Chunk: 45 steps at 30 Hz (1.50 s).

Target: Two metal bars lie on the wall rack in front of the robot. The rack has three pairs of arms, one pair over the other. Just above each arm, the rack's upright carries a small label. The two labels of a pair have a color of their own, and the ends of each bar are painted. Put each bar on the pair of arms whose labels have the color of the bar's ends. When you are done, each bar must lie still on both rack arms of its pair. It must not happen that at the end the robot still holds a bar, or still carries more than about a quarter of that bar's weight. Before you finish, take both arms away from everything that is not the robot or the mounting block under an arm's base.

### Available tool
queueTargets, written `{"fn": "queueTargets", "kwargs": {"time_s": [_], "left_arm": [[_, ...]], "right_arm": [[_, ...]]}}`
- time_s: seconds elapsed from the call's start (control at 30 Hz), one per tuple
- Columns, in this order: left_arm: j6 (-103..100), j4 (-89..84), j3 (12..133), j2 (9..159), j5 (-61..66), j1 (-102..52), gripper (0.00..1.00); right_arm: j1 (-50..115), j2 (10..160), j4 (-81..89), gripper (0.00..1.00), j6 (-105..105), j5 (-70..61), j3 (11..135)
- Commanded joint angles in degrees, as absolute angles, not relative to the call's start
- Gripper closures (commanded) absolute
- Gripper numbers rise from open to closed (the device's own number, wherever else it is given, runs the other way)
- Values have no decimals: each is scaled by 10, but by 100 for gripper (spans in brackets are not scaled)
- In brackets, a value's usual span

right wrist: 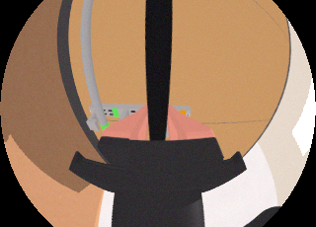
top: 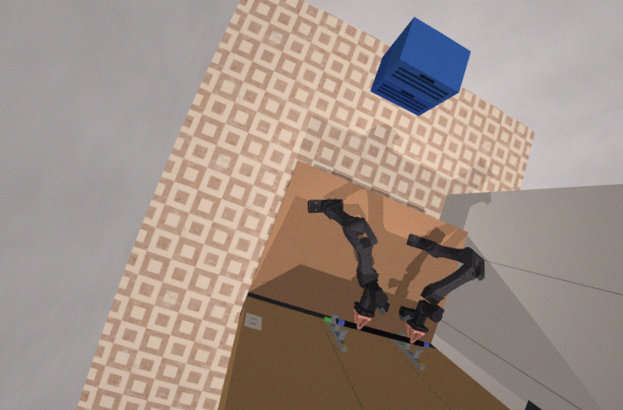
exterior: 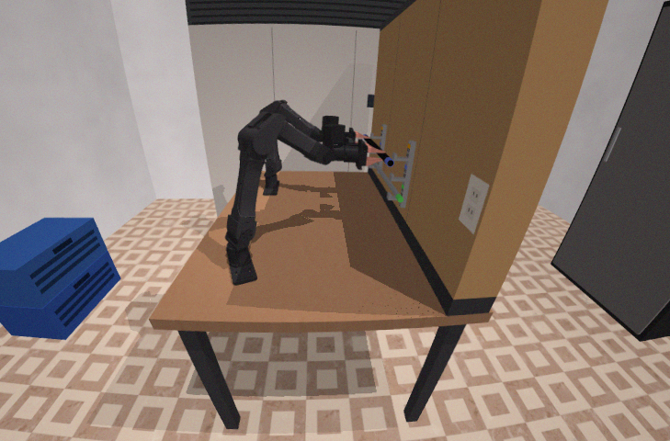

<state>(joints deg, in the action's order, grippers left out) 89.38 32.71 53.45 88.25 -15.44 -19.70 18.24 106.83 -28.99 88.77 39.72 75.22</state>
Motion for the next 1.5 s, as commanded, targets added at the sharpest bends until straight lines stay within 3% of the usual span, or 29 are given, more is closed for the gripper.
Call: {"fn": "queueTargets", "kwargs": {"time_s": [0.0,0.63,1.47], "left_arm": [[900,359,525,885,-164,-198,100],[900,410,495,906,-164,-198,100],[900,397,545,941,-155,-188,100]], "right_arm": [[182,1071,-324,100,898,409,744],[182,1088,-372,100,898,409,714],[164,1115,-354,100,899,391,761]]}}
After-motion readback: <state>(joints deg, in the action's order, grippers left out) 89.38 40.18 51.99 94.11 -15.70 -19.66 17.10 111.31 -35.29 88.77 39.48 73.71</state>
